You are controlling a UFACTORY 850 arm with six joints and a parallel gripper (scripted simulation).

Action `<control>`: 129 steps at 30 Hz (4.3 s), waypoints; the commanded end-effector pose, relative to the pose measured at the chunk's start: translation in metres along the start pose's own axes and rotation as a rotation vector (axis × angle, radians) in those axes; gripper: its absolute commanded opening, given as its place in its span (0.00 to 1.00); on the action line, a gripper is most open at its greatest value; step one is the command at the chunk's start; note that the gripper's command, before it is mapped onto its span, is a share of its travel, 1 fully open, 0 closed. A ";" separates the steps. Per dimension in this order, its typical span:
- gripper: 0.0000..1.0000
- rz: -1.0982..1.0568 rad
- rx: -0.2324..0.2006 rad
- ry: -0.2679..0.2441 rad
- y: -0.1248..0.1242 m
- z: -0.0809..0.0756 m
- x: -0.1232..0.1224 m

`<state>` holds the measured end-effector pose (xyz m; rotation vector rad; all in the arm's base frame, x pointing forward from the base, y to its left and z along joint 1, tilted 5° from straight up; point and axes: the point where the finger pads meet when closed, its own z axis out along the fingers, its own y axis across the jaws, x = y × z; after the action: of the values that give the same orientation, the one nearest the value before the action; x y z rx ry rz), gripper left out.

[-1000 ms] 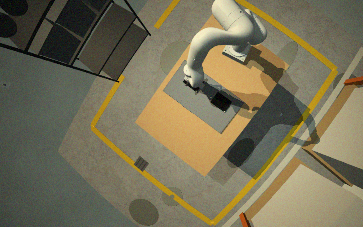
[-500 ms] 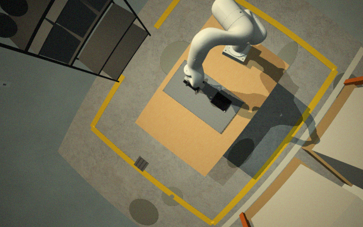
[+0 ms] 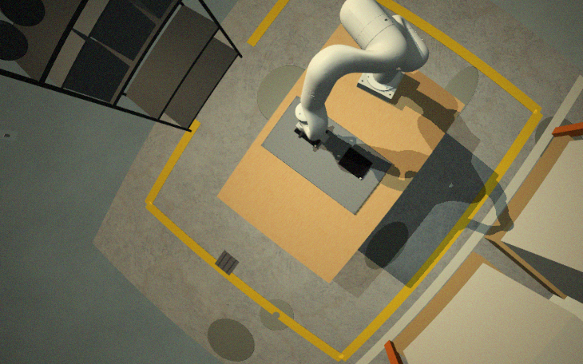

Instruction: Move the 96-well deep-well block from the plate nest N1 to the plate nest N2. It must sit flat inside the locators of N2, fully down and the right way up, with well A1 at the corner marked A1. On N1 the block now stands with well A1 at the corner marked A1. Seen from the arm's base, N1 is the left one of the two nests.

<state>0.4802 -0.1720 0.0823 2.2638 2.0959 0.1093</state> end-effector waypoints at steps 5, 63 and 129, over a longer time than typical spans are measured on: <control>0.00 0.000 -0.001 0.000 0.001 0.012 0.000; 0.00 0.000 -0.001 0.000 0.001 0.074 0.000; 0.00 0.000 -0.001 0.000 0.001 0.083 0.000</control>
<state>0.4873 -0.1709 -0.0004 2.2644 2.0962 0.1085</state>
